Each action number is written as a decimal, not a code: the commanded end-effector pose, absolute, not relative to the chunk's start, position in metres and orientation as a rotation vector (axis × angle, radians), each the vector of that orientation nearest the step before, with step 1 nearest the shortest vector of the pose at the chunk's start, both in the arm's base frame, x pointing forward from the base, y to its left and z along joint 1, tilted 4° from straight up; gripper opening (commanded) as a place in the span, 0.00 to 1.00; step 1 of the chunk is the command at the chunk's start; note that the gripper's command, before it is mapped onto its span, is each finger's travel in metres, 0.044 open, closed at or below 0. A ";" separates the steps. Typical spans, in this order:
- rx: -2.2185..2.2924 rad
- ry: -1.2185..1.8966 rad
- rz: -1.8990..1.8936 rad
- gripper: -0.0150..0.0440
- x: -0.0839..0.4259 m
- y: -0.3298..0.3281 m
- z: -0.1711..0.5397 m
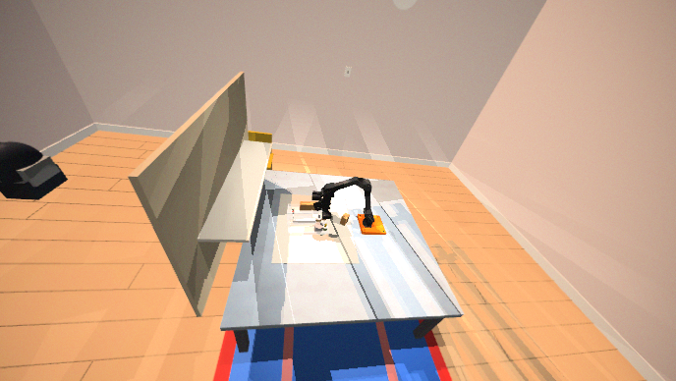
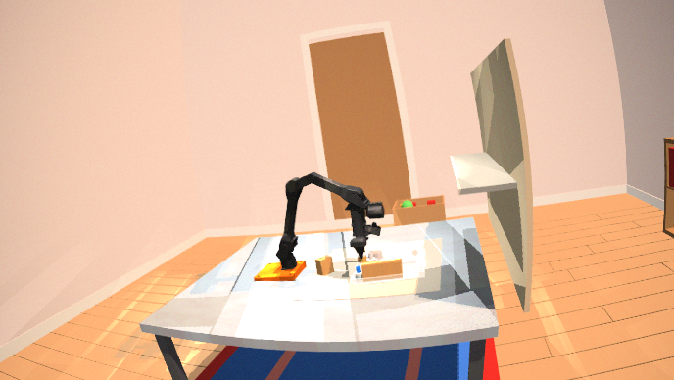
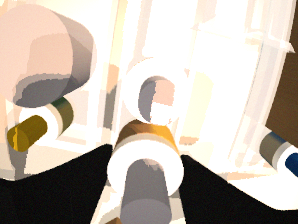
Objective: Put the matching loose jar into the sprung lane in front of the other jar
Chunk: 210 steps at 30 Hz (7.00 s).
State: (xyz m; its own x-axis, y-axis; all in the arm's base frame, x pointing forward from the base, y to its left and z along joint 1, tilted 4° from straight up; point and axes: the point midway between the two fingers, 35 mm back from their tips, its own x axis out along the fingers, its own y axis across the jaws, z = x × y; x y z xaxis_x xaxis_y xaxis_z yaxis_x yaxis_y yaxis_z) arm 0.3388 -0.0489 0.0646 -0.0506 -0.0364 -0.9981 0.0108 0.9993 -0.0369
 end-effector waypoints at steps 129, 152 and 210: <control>-0.016 1.593 -0.040 0.25 0.344 -0.050 0.038; -0.016 1.594 -0.040 0.25 0.340 -0.050 0.038; -0.016 1.594 -0.040 0.30 0.334 -0.051 0.039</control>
